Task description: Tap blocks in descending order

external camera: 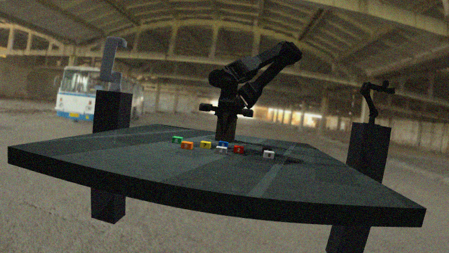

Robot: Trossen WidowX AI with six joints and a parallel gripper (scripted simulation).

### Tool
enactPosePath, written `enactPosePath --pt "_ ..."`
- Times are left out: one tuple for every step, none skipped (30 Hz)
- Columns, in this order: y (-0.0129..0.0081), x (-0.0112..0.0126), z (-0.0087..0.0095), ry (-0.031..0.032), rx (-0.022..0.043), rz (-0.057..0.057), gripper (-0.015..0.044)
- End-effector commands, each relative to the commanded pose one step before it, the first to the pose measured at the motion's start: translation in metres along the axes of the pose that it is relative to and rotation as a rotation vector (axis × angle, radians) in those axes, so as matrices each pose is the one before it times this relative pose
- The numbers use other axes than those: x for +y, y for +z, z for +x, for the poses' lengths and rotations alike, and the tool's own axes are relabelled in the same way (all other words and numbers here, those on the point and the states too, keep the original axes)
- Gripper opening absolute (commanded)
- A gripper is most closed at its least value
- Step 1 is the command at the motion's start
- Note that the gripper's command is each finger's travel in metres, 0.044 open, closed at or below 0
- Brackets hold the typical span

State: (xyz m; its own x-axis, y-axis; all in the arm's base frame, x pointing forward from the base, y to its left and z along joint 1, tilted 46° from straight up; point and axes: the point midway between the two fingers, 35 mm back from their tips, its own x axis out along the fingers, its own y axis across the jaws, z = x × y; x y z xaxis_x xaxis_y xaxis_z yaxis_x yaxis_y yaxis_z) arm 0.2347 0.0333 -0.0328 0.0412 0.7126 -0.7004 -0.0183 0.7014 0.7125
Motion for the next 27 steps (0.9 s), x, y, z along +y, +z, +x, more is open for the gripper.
enactPosePath --pt "-0.00048 0.00075 0.00121 0.00468 0.00015 0.0031 0.002" --pt "0.00004 -0.00003 0.00079 -0.00006 -0.00001 0.0 0.002" --pt "0.00006 -0.00004 0.00132 -0.00008 -0.00002 0.0 0.002" --pt "0.00006 -0.00004 0.00163 -0.00008 -0.00002 0.0 0.002" --pt "0.00005 -0.00003 0.00163 -0.00006 -0.00001 0.0 0.002" --pt "0.00004 -0.00002 0.00163 -0.00003 -0.00001 0.0 0.002" --pt "0.00003 -0.00002 0.00162 -0.00001 -0.00001 0.0 0.002" --pt "0.00002 -0.00001 0.00162 0.00001 -0.00001 0.0 0.002" --pt "0.00001 0.0 0.00161 0.00004 0.0 0.0 0.002" --pt "0.0 0.00001 0.00161 0.00006 0.0 0.0 0.002" --pt "-0.00001 0.00002 0.00161 0.00008 0.0 0.0 0.002" --pt "-0.00002 0.00003 0.0016 0.00011 0.00001 0.0 0.002" --pt "-0.00003 0.00004 0.0016 0.00013 0.00001 0.0 0.002" --pt "-0.00004 0.00004 0.00159 0.00015 0.00002 0.0 0.002" --pt "-0.00006 0.00005 0.00159 0.00018 0.00002 0.0 0.002" --pt "-0.00007 0.00006 0.00158 0.0002 0.00002 0.0 0.002" --pt "-0.00008 0.00007 0.00158 0.00022 0.00003 0.0 0.002" --pt "-0.00009 0.00008 0.00157 0.00025 0.00003 0.0 0.002" --pt "-0.0001 0.00008 0.00156 0.00027 0.00004 0.0 0.002" --pt "-0.00009 0.00007 0.00126 0.00023 0.00004 0.0 0.002" --pt "-0.00006 0.00005 0.00075 0.00015 0.00002 0.0 0.002" --pt "-0.00002 0.00002 0.00025 0.00005 0.00001 0.0 0.002" --pt "0.0 0.0 0.0 0.0 0.0 0.0 0.002" --pt "0.0 0.0 0.0 0.0 0.0 0.0 0.002" --pt "0.0 0.0 0.0 0.0 0.0 0.0 0.002" --pt "0.0 0.0 0.0 0.0 0.0 0.0 0.002" --pt "0.00292 -0.00118 -0.00491 -0.00619 -0.00802 -0.0051 0.002"
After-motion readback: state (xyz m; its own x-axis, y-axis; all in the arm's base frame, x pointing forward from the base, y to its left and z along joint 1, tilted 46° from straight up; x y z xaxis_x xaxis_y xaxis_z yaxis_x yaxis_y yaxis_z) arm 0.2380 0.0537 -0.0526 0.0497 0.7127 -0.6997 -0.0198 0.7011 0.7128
